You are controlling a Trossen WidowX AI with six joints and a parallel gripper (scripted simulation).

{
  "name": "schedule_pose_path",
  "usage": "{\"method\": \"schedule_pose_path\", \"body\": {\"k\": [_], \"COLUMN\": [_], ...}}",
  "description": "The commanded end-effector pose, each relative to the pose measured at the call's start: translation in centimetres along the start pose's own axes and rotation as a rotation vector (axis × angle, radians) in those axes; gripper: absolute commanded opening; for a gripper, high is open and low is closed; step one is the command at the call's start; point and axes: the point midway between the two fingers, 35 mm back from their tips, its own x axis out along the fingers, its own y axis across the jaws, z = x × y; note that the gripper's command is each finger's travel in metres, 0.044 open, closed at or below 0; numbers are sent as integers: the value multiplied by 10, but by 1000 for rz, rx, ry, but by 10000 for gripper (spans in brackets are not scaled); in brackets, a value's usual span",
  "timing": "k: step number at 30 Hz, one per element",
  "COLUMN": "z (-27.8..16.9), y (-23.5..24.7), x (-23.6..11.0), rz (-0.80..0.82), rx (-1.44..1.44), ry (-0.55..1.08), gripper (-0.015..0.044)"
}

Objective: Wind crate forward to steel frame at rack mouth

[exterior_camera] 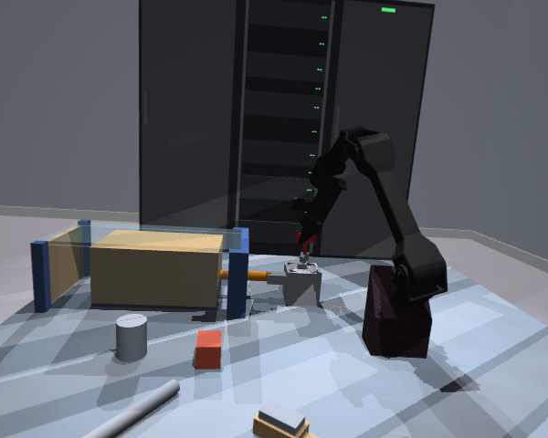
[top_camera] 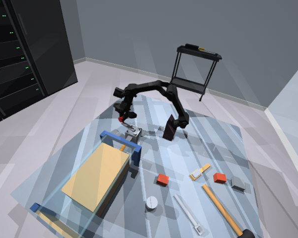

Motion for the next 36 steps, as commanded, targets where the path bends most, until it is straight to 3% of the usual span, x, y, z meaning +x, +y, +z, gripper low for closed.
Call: {"method": "schedule_pose_path", "body": {"k": [1, 36], "z": [15, 48], "y": [4, 24], "x": [9, 24], "rz": [12, 16], "rx": [-22, -24], "ry": [-17, -19], "gripper": [0, 0]}}
